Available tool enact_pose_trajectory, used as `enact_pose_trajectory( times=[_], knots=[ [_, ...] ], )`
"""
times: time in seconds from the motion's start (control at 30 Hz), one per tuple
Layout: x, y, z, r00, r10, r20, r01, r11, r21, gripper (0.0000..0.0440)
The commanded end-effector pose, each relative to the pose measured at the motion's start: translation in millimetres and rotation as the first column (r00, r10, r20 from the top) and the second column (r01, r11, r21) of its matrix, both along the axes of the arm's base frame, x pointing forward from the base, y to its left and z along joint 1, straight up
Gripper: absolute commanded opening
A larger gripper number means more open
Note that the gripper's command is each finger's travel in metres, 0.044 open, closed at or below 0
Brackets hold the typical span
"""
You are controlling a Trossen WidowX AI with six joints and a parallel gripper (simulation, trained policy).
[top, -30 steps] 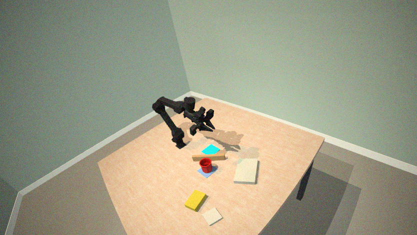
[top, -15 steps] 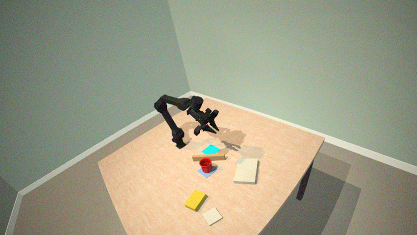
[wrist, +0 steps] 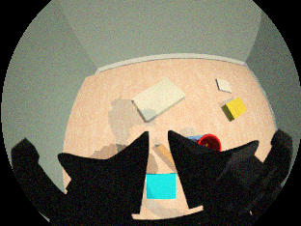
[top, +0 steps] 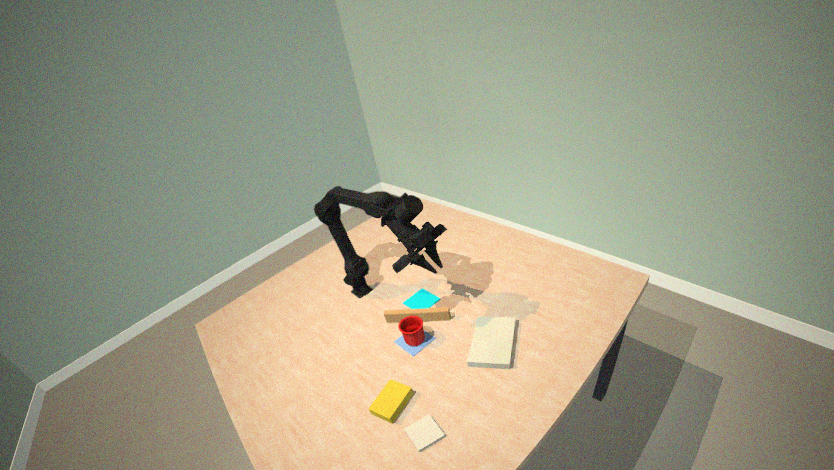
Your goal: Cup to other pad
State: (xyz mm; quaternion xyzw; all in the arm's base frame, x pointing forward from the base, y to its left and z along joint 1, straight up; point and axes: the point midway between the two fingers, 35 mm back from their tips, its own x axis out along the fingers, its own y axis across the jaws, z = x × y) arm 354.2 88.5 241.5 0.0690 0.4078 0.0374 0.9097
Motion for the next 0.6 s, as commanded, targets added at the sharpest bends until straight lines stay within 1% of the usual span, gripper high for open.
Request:
enact_pose_trajectory(
  times=[0.0,0.57],
  knots=[
    [2,0,-5,0.999,-0.008,-0.045,0.007,1.0,-0.013,0.0105],
    [4,-9,-33,0.959,-0.012,-0.284,-0.02,0.994,-0.11,0.0122]
  ],
)
